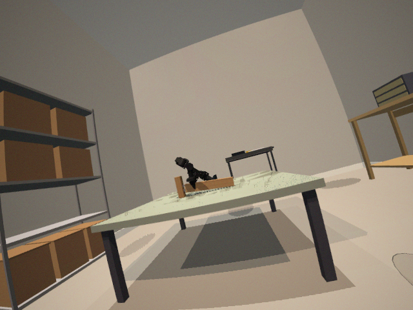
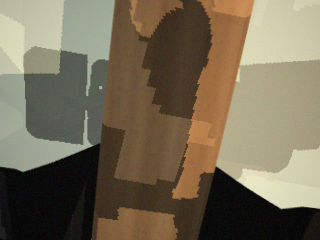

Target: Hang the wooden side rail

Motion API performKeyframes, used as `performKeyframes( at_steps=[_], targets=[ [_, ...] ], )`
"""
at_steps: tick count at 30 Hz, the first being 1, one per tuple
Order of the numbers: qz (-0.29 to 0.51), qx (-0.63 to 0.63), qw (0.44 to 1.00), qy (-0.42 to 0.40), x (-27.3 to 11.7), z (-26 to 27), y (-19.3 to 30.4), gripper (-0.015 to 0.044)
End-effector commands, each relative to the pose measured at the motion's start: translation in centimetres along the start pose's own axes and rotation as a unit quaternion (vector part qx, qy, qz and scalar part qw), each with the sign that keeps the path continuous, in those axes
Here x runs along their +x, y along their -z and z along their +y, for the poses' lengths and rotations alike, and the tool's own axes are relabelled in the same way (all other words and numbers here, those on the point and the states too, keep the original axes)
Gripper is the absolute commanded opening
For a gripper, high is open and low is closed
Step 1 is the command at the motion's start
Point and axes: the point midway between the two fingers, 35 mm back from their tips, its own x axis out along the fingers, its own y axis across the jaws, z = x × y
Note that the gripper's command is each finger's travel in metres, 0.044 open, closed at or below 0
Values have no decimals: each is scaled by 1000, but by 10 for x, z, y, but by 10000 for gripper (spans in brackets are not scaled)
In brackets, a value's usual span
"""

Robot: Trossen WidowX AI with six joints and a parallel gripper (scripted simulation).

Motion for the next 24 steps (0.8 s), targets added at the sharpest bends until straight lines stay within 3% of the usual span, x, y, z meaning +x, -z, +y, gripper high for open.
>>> performKeyframes(
  at_steps=[1,24],
  targets=[
    [0,0,1000,5,-2,0,2,0],
    [0,0,1000,5,-3,-1,4,0]
  ],
)
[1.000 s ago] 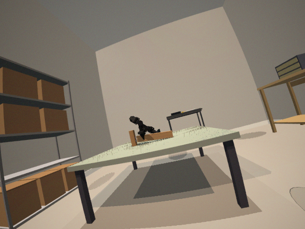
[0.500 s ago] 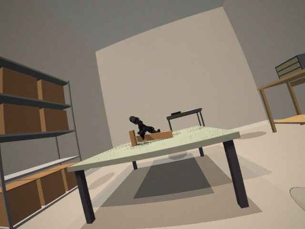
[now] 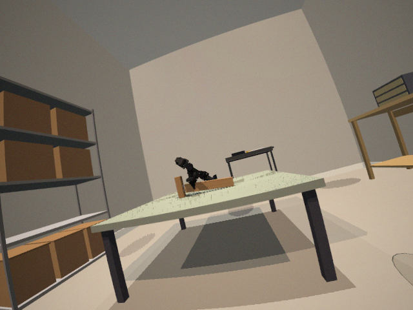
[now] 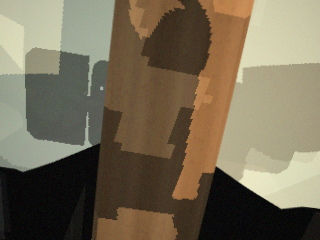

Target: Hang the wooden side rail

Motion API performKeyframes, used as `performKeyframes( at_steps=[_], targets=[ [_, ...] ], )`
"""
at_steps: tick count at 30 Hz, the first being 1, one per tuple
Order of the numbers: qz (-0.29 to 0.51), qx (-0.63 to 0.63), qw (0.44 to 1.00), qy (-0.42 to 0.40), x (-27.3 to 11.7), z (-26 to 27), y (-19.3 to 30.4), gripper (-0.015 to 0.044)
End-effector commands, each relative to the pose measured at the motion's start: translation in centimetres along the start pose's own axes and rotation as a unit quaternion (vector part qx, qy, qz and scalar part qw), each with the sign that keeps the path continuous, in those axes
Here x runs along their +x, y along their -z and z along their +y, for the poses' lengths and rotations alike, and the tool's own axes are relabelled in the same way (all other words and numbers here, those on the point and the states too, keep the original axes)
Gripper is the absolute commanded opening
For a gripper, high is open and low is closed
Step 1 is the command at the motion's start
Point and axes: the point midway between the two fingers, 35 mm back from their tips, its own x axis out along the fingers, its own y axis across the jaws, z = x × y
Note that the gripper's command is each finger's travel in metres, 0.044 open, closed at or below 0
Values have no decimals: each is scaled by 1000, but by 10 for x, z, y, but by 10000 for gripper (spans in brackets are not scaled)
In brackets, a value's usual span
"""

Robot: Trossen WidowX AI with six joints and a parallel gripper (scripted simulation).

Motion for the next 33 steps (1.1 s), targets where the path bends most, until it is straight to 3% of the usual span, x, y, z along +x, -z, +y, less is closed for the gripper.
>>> performKeyframes(
  at_steps=[1,33],
  targets=[
    [0,-1,1000,4,-3,-2,3,0],
    [1,-1,1000,4,-3,-1,6,0]
  ],
)
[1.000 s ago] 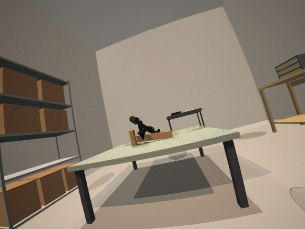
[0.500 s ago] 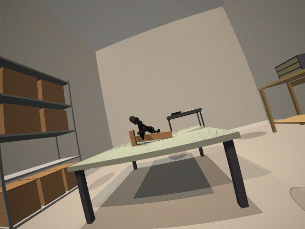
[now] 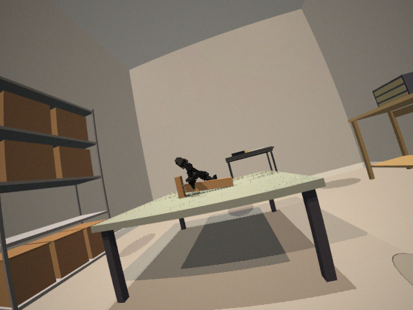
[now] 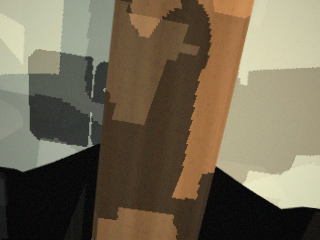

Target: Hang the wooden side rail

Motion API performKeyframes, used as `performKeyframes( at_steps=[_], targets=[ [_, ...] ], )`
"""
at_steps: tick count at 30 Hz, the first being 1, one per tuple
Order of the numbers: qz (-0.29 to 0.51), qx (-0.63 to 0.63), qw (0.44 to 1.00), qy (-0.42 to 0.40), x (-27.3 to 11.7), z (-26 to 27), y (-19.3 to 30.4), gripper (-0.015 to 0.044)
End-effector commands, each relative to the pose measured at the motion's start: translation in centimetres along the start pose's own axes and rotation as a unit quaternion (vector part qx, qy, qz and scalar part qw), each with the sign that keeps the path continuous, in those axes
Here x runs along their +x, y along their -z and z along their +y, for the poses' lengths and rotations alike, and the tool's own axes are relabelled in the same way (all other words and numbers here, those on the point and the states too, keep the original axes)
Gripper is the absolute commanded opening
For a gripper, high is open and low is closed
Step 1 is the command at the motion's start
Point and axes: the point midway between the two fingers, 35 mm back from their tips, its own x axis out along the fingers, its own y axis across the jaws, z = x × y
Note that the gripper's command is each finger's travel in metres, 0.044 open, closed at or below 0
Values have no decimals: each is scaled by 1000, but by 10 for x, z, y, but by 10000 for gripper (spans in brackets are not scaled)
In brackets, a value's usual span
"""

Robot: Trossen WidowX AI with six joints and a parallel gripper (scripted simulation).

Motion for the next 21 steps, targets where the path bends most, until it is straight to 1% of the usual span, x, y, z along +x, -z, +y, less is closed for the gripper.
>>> performKeyframes(
  at_steps=[1,21],
  targets=[
    [0,0,1000,5,-3,-1,2,0],
    [0,0,1000,5,-2,0,5,0]
  ],
)
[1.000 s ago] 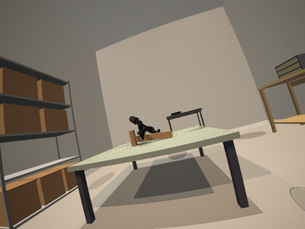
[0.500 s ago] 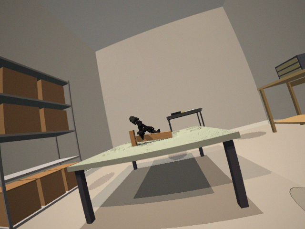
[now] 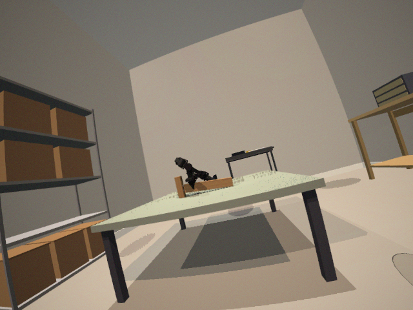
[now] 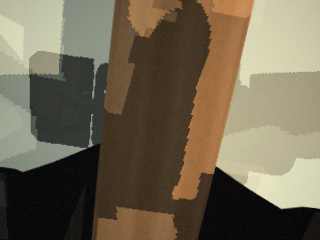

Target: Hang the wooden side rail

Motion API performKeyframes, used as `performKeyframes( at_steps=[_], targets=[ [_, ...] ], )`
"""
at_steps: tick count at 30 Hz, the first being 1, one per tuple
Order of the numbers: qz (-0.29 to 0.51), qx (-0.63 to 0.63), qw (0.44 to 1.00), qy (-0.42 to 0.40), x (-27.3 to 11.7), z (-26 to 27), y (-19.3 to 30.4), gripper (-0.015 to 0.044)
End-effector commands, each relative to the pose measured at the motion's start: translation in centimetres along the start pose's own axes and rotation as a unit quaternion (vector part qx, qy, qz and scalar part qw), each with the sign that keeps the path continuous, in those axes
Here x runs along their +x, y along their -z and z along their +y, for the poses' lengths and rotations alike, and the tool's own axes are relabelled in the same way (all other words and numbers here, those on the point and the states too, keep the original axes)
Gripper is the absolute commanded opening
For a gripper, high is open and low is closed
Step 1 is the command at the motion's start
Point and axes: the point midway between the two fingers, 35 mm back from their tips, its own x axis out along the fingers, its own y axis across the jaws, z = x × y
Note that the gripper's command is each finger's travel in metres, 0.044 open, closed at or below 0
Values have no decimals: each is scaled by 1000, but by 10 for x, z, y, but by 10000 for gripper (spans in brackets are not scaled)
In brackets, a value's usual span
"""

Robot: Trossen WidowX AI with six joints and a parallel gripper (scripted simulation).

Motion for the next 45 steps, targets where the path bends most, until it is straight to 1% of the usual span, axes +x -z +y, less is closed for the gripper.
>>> performKeyframes(
  at_steps=[1,45],
  targets=[
    [1,-1,1000,4,-2,-1,2,0],
    [1,-1,1000,4,-3,-1,7,0]
  ],
)
